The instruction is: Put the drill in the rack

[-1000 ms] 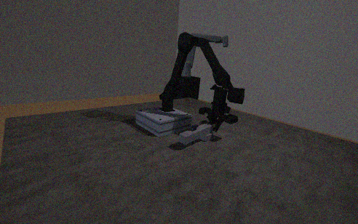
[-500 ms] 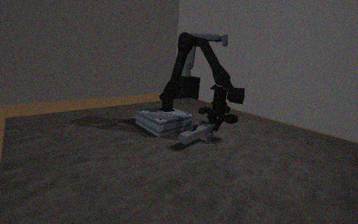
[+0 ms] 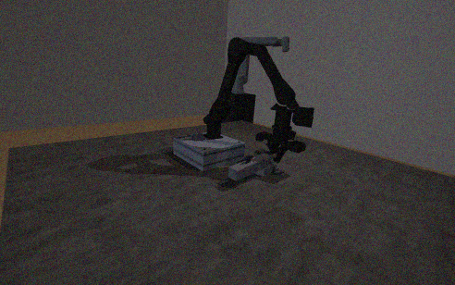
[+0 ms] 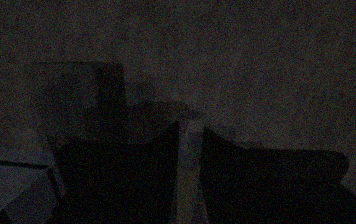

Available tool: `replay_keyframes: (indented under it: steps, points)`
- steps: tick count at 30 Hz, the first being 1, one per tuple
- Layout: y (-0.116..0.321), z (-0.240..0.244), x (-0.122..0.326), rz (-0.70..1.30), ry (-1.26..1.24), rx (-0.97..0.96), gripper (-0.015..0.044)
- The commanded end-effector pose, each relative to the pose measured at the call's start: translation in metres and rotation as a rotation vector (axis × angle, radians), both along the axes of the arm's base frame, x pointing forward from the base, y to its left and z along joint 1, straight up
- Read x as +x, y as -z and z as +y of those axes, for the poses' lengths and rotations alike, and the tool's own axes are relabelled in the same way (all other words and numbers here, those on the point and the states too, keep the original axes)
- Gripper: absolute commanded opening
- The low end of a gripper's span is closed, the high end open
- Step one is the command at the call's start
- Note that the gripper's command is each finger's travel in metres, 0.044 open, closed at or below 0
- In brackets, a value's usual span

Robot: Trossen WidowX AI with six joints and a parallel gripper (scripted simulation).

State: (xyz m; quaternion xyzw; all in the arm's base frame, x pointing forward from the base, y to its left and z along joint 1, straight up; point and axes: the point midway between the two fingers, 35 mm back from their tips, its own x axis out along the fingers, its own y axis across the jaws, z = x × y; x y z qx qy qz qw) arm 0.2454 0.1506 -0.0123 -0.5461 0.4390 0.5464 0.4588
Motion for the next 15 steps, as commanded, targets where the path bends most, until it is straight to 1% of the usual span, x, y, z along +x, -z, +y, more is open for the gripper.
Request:
replay_keyframes:
  steps: [1, 15]
  points:
    - [-0.001, 0.008, 0.0, -0.003, 0.004, -0.001, 0.0]
    - [-0.003, 0.029, -0.003, -0.002, 0.004, 0.001, 0.0]
